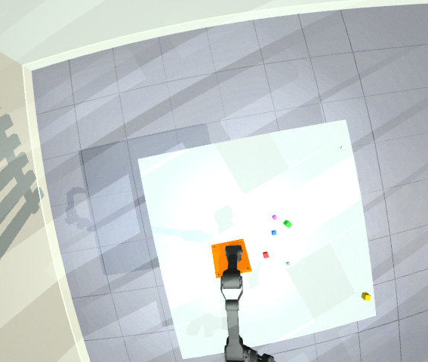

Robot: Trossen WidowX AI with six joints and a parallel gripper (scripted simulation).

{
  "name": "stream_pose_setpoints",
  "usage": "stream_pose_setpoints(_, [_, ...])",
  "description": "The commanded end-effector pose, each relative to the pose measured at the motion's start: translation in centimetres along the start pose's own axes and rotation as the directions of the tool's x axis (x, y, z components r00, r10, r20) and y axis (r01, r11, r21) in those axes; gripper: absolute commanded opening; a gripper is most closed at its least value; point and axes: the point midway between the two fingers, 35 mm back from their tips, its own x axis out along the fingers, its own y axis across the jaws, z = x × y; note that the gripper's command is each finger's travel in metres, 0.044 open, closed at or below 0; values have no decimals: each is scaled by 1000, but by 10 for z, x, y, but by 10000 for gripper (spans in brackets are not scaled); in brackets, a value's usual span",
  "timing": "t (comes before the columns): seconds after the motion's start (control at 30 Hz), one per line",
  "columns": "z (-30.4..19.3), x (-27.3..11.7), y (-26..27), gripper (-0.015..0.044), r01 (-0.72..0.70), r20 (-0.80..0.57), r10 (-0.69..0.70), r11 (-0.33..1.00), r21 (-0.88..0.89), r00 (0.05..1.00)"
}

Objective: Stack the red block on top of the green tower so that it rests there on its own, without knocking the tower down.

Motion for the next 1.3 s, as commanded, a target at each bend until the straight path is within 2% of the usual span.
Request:
stream_pose_setpoints(0.0, [-50, 27, 16, 440, 43, -118, -64, 984, -173, 991])
stream_pose_setpoints(0.33, [-173, 68, 30, 440, 2, -366, -243, 835, -551, 898])
stream_pose_setpoints(0.67, [-293, 70, 16, 440, -223, -534, -453, 575, -787, 713])
stream_pose_setpoints(0.9, [-365, 51, -7, 440, -451, -587, -603, 381, -807, 541])
stream_pose_setpoints(1.13, [-421, 18, -34, 440, -665, -581, -728, 234, -710, 364])
stream_pose_setpoints(1.27, [-430, 11, -39, 440, -701, -575, -748, 213, -681, 331])
